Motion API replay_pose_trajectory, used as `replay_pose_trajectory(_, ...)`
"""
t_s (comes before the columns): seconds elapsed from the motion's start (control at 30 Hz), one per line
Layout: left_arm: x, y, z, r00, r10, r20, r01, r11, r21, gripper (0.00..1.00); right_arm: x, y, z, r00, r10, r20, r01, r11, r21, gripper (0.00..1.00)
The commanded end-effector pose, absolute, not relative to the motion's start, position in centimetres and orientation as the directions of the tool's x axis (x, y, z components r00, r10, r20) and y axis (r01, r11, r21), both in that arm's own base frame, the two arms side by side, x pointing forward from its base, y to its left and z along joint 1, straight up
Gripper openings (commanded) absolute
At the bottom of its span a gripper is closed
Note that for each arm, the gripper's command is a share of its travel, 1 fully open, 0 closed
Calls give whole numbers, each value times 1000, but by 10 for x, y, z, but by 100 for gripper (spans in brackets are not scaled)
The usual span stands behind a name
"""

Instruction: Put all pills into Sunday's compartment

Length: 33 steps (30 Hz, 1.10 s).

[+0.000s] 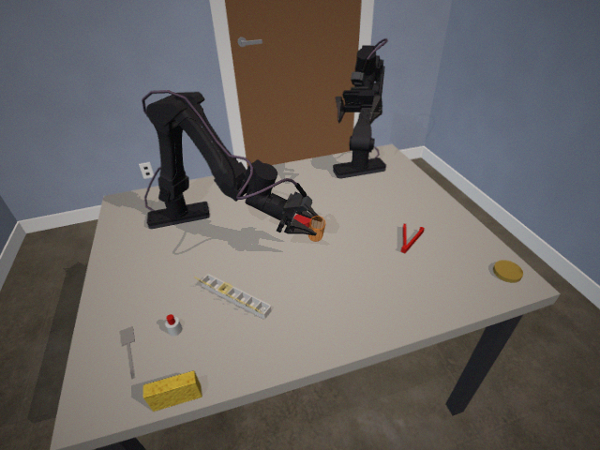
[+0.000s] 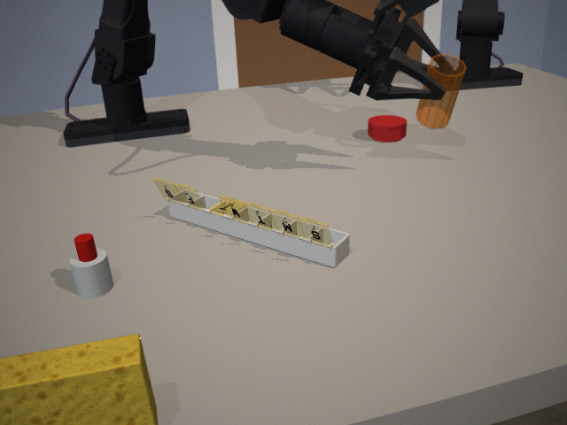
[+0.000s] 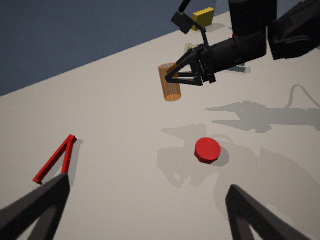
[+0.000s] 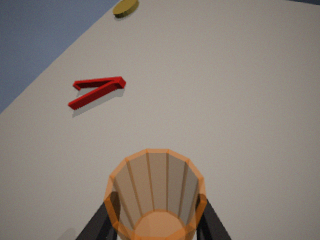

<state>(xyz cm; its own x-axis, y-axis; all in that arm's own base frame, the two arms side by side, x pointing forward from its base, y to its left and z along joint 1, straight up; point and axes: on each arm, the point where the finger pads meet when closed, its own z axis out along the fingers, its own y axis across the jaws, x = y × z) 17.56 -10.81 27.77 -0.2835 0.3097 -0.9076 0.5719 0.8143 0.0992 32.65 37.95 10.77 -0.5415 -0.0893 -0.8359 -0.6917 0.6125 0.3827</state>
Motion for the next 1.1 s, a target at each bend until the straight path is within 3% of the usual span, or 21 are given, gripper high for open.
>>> replay_pose_trajectory(0.0,173,-106,285,-270,302,-914,568,817,102,100,323,392,131,-394,-109,-912,-845,434,313,36)
replay_pose_trajectory(0.63,173,-106,285,-270,302,-914,568,817,102,100,323,381,116,-47,-200,-979,-998,-23,53,36)
replay_pose_trajectory(1.07,173,-106,285,-270,302,-914,568,817,102,100,336,384,125,14,-181,-983,-999,-51,-5,36)
